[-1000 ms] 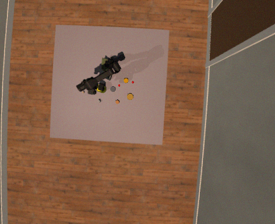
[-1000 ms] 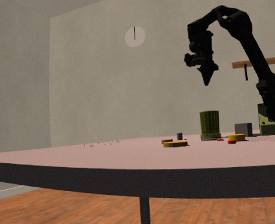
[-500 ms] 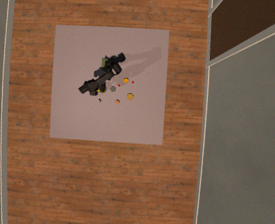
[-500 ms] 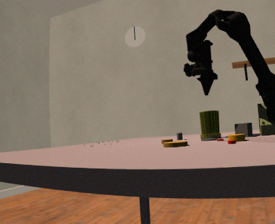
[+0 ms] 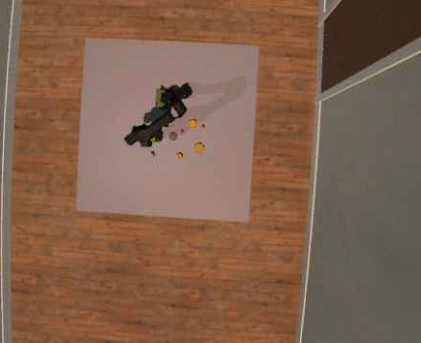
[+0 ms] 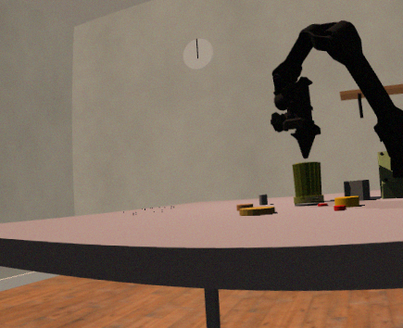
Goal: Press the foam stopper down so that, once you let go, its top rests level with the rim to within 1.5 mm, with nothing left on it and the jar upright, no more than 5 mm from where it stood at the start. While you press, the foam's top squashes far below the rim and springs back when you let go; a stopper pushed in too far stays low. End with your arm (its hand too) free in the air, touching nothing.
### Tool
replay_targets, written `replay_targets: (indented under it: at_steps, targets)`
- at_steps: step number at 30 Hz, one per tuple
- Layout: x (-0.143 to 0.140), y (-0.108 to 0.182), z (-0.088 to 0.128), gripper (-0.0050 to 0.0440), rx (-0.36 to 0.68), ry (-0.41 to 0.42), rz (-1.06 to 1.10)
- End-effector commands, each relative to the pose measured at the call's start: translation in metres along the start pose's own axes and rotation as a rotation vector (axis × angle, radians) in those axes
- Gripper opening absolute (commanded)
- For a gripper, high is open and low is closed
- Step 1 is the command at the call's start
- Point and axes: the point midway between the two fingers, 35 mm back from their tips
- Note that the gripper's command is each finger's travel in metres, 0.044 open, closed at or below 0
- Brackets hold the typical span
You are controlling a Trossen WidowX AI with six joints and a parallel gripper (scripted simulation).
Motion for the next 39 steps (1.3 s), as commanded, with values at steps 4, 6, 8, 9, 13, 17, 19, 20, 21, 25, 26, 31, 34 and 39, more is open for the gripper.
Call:
replay_targets:
  at_steps: [4, 6, 8, 9, 13, 17, 19, 20, 21, 25, 26, 31, 34, 39]
  targets:
    - [0.0011, 0.0012, -0.012, 0.0, 0.007, -0.006, -0.003]
    - [0.0011, 0.0012, -0.012, 0.0, 0.007, -0.006, -0.003]
    - [0.0011, 0.0012, -0.012, 0.0, 0.007, -0.006, -0.003]
    - [0.0011, 0.0012, -0.012, 0.0, 0.007, -0.006, -0.003]
    - [0.0011, 0.0012, -0.012, 0.0, 0.007, -0.006, -0.003]
    - [0.0011, 0.0012, -0.012, 0.0, 0.007, -0.006, -0.003]
    - [0.0011, 0.0013, -0.0122, 0.0, 0.007, -0.007, -0.003]
    - [0.0011, 0.0013, -0.0122, 0.0, 0.007, -0.007, -0.003]
    - [0.0011, 0.0013, -0.0123, 0.0, 0.007, -0.007, -0.003]
    - [0.0011, 0.0014, -0.0125, 0.0, 0.007, -0.007, -0.003]
    - [0.0011, 0.0014, -0.0125, 0.0, 0.007, -0.007, -0.003]
    - [0.0012, 0.0016, -0.0129, 0.0, 0.007, -0.007, -0.003]
    - [0.0012, 0.0017, -0.0131, 0.0, 0.007, -0.007, -0.003]
    - [0.0012, 0.0019, -0.0134, 0.0, 0.007, -0.007, -0.003]
Point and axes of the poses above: the point midway between the two fingers, 35 mm back from their tips, its own z axis back along the fingers, its own x axis across the jaws, y = z × x, and after that the axes turned 9 degrees about -z, right-handed
